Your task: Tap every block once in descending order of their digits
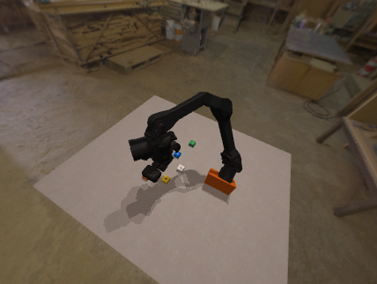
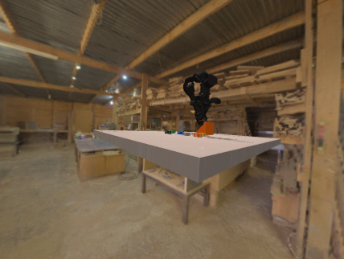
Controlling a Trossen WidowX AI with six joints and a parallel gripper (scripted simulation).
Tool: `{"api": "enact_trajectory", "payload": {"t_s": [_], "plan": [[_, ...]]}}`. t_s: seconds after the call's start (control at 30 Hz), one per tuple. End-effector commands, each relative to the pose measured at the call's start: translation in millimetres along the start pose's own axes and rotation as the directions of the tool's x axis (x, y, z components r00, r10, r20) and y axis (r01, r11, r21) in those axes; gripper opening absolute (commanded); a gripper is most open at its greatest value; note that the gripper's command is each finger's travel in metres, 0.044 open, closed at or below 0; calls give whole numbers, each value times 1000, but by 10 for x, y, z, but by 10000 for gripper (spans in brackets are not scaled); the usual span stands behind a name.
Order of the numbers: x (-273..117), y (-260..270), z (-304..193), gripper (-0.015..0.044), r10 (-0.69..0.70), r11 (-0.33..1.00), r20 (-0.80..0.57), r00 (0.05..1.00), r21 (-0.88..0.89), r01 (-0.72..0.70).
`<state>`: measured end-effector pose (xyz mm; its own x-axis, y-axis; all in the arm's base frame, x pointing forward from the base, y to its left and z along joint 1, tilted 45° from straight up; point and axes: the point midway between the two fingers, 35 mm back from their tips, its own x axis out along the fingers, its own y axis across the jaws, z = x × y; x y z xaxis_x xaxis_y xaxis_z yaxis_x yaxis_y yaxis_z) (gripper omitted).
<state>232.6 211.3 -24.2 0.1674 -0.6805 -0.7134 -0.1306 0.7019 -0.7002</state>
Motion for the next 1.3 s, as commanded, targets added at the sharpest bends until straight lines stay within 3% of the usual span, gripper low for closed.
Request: {"api": "enact_trajectory", "payload": {"t_s": [0.0,0.1,0.17,0.97,1.2,1.27], "plan": [[222,-21,-17,20,8,1000,-6,1000,8,-8],[684,-28,-20,20,5,1000,-3,1000,10,-5],[789,-36,-27,20,2,1000,-1,1000,11,-2],[1089,-39,-27,20,1,1000,-1,1000,11,-1],[1092,-39,-27,20,1,1000,-1,1000,11,-1],[925,-36,-18,20,6,1000,1,1000,15,-6]]}}
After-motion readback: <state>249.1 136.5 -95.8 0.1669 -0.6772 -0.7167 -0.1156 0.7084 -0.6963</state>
